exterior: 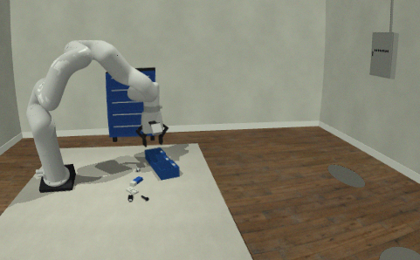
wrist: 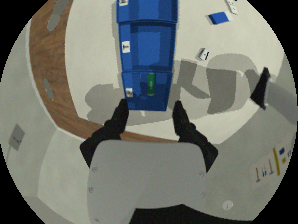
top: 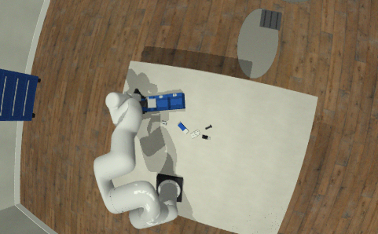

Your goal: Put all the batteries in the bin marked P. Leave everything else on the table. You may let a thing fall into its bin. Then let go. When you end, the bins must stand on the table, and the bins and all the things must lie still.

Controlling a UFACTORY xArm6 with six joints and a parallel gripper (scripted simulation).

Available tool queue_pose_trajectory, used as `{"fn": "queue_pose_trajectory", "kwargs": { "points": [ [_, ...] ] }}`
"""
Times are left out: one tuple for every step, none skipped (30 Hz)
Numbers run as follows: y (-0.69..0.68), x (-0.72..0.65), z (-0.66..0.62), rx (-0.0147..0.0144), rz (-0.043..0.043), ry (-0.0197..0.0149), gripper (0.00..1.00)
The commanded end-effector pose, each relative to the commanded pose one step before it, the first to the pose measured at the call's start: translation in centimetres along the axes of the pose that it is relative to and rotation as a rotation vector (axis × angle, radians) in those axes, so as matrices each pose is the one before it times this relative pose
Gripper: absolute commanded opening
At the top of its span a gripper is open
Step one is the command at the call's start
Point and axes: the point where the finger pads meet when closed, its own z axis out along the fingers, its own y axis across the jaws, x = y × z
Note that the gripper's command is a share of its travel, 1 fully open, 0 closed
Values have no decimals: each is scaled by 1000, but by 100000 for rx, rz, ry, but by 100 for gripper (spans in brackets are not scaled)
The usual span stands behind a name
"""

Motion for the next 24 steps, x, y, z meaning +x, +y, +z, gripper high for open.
{"fn": "queue_pose_trajectory", "kwargs": {
  "points": [
    [-185,-38,-2040,601,68,-209,100],
    [0,0,-400,0,0,-1,100],
    [0,0,-400,0,0,-1,100],
    [0,0,-400,0,0,-1,100],
    [0,0,-400,0,0,-1,100],
    [0,0,-400,0,0,-1,100],
    [0,0,-400,0,0,-1,100],
    [0,0,-400,0,0,-1,100],
    [0,0,-400,0,0,-1,100],
    [0,0,-400,0,0,-1,100],
    [0,0,-400,0,0,-1,100],
    [0,0,0,0,0,0,100],
    [0,0,0,0,0,0,100],
    [-3,-1,-401,-1,0,-1,100],
    [0,0,-400,0,0,-1,100],
    [0,0,-400,0,0,-1,100],
    [0,0,-400,0,0,-1,100],
    [0,0,-400,0,0,-1,100],
    [0,0,-400,0,0,-1,100],
    [0,0,-400,0,0,-1,100],
    [0,0,-400,0,0,-1,100],
    [0,0,-400,0,0,-1,100],
    [0,0,-400,0,0,-1,100],
    [0,0,-400,0,0,-1,100]
  ]
}}
